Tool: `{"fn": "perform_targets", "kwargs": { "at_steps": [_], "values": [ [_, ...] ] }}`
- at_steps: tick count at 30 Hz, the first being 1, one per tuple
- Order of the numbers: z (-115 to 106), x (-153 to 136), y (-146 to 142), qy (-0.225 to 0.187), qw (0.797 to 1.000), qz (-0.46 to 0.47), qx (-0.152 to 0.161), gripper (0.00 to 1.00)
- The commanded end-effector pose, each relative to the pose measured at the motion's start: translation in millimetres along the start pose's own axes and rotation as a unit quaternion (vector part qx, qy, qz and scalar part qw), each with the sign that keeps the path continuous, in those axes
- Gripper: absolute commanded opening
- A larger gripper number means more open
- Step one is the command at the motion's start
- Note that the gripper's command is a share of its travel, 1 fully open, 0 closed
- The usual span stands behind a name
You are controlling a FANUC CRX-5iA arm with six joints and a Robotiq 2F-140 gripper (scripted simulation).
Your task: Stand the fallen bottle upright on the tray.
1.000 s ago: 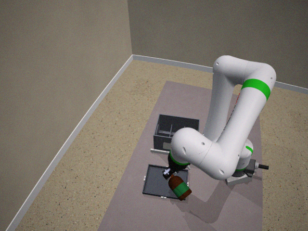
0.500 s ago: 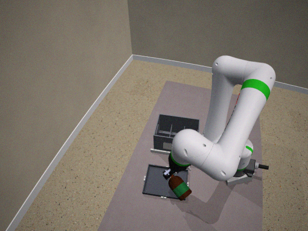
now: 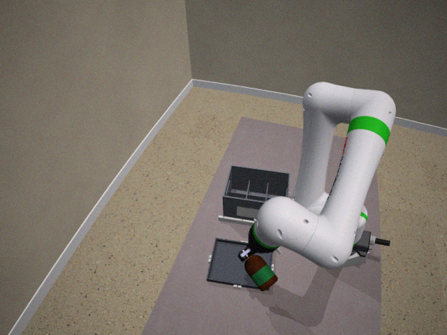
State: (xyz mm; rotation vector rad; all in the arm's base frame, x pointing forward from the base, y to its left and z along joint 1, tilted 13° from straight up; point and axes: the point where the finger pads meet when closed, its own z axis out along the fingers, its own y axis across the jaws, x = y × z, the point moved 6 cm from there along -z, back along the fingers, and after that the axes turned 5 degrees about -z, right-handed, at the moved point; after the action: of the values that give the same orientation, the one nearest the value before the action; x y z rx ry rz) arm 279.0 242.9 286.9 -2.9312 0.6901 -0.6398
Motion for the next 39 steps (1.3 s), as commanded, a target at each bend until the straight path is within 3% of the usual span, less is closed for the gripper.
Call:
{"fn": "perform_targets", "kwargs": {
  "at_steps": [1,14,39],
  "values": [
    [-0.3,-1.7,-0.2,0.011,1.0,0.0,0.0,0.0],
    [-1.6,-5.7,-1.5,0.038,0.999,0.001,0.001,0.0],
    [-1.7,-5.9,-1.6,0.04,0.999,0.001,0.001,0.0]
  ]
}}
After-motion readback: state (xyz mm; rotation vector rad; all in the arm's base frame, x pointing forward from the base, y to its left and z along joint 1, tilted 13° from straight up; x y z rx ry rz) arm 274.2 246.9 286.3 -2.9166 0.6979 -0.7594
